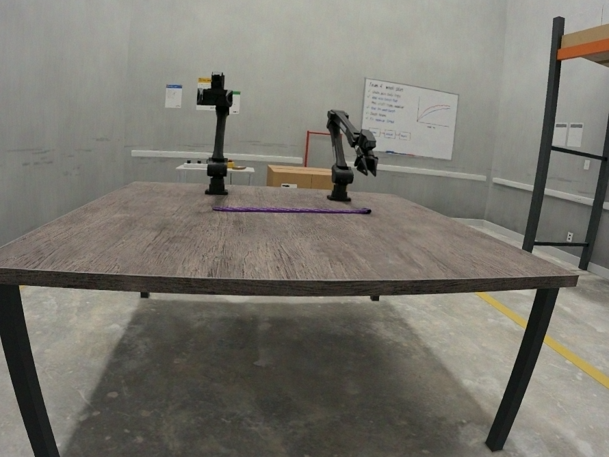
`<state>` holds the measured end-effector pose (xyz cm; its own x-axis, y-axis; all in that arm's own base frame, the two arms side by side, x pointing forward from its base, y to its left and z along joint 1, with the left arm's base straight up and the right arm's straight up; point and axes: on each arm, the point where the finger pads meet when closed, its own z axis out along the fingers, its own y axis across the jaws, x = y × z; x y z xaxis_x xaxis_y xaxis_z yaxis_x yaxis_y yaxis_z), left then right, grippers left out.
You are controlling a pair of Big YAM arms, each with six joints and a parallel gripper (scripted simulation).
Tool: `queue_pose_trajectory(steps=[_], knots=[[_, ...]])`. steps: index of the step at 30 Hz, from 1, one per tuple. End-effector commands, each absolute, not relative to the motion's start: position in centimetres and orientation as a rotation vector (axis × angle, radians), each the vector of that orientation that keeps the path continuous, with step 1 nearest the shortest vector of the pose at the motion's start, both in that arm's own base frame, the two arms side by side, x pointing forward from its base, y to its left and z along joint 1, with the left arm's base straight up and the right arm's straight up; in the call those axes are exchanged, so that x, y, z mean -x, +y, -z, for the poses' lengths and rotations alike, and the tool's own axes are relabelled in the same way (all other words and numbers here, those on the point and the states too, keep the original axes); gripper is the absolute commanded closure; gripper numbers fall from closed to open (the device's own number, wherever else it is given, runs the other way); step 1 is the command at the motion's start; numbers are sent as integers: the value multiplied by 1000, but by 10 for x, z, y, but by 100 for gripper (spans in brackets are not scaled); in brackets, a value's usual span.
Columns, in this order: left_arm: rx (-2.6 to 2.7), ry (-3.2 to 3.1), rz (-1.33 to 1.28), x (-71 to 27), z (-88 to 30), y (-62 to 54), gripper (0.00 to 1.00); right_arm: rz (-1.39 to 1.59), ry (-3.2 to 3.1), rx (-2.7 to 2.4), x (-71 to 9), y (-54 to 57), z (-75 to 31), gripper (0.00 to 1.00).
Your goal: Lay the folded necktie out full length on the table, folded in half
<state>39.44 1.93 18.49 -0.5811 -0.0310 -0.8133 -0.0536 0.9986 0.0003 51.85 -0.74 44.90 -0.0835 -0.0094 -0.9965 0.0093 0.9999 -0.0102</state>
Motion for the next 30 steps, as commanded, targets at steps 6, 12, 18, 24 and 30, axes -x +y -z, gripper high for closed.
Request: queue_pose_trajectory(steps=[6, 12, 18, 24, 30], knots=[[99, 2246, -36, -379, -157, 28, 66, -1, 1591, 0, -521, 0, -481, 0], [110, 2314, -40, -364, -124, 31, 72, -1, 1591, 0, -521, 0, -481, 0], [117, 2353, -43, -355, -105, 33, 77, -1, 1591, 0, -521, 0, -481, 0], [125, 2400, -46, -345, -81, 35, 83, -1, 1591, 0, -521, 0, -481, 0], [130, 2426, -47, -339, -68, 36, 88, -1, 1591, 0, -521, 0, -481, 0]])
